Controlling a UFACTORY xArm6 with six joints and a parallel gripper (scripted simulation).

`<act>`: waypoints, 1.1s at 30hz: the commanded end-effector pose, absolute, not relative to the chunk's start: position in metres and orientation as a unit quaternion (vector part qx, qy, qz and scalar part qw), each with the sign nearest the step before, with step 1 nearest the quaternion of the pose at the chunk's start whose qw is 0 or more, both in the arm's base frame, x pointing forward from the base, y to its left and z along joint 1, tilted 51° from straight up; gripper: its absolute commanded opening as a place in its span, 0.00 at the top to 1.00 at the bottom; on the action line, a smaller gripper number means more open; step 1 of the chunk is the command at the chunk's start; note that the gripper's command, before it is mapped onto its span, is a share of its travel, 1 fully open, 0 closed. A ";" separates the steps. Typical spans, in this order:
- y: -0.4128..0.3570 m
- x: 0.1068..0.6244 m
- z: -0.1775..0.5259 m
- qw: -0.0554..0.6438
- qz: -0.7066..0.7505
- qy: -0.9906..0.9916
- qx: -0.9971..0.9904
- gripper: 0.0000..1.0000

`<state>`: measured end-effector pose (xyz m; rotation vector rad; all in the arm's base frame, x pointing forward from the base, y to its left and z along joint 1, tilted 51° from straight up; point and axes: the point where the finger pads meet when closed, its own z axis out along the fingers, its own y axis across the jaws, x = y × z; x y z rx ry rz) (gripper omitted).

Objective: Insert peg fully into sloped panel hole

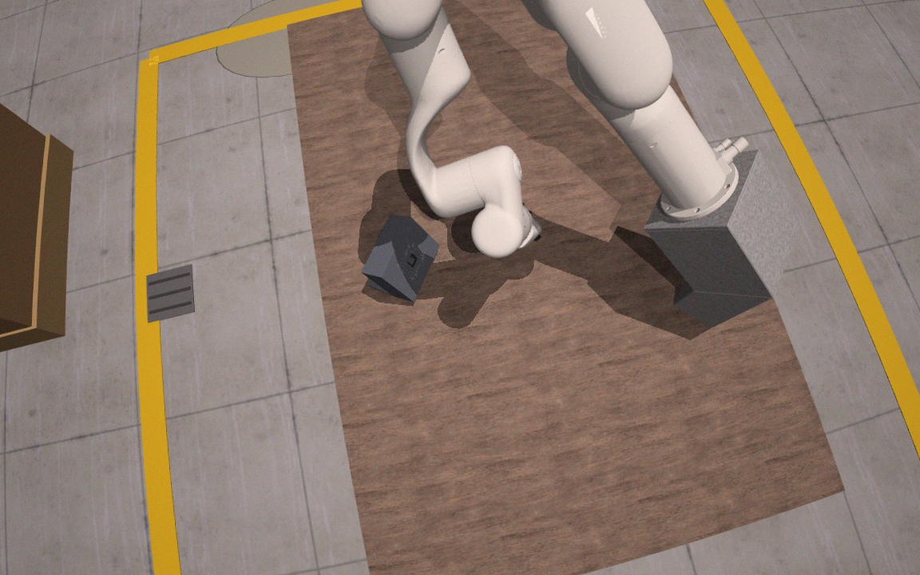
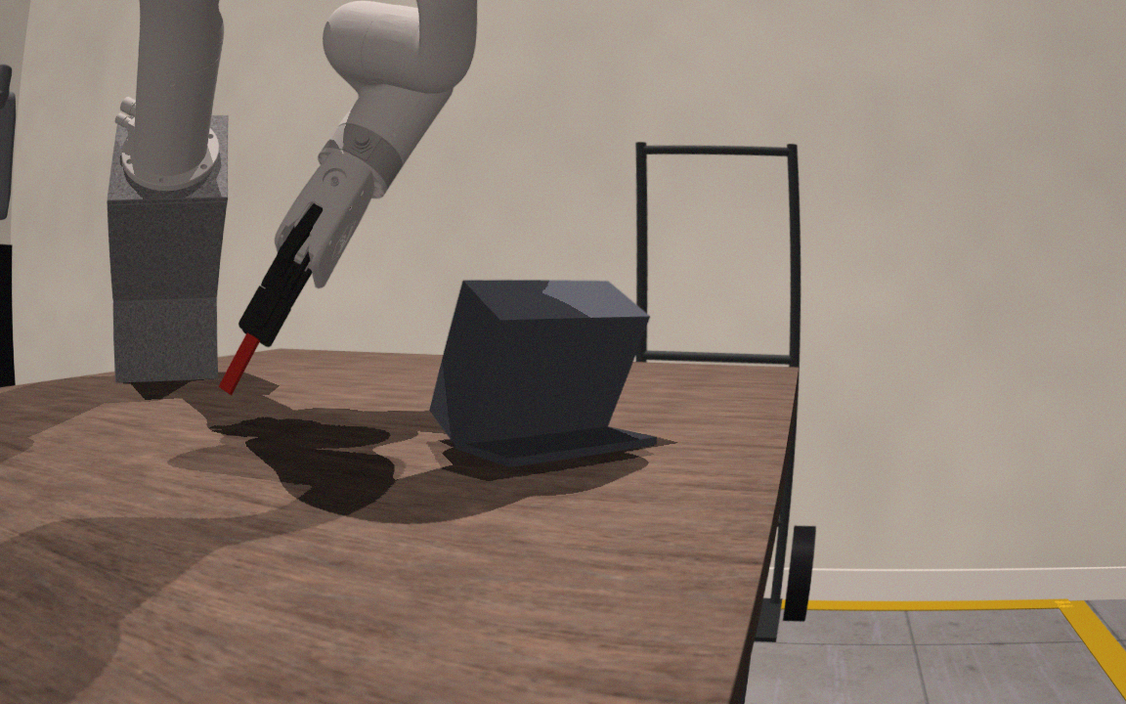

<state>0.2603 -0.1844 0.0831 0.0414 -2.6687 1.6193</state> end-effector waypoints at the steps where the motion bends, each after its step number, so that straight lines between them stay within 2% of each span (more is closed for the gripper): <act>1: -0.184 0.262 0.083 0.010 0.534 -0.845 0.020 1.00; 33: -0.171 0.288 0.093 -0.021 0.649 -0.755 0.088 1.00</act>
